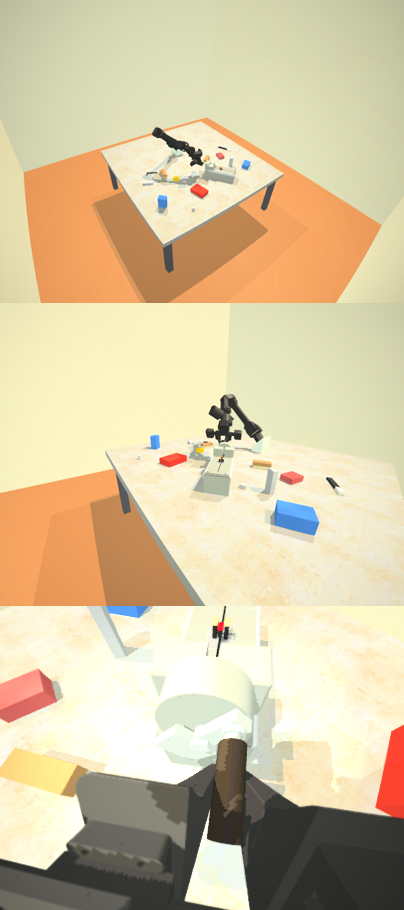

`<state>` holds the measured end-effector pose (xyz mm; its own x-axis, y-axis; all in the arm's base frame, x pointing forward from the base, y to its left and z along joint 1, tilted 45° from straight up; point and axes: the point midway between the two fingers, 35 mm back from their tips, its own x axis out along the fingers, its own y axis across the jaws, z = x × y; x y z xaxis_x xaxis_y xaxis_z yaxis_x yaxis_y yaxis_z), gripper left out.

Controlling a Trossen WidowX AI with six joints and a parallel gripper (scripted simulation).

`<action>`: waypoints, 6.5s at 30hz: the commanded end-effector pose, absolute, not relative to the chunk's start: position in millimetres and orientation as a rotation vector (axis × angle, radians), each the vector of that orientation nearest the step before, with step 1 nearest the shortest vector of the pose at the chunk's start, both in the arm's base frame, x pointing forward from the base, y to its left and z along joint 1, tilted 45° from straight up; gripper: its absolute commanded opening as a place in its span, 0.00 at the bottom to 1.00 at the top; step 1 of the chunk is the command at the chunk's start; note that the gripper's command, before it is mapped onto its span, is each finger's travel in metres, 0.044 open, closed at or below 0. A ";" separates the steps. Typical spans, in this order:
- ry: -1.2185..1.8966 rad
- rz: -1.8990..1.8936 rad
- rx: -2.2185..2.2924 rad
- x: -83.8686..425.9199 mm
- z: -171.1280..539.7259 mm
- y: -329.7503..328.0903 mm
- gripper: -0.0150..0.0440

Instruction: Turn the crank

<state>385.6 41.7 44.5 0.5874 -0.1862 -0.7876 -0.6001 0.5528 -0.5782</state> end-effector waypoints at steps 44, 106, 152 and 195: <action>0.937 0.307 -0.986 368.3 34.0 62.3 0.25; 0.937 0.307 -0.986 364.5 27.7 63.9 0.25; 0.937 0.307 -0.986 362.9 24.7 64.3 0.25; 0.937 0.307 -0.986 361.8 22.1 64.3 0.25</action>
<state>367.0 61.3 29.1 0.6029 -0.1831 -0.7765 -0.5897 0.5533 -0.5883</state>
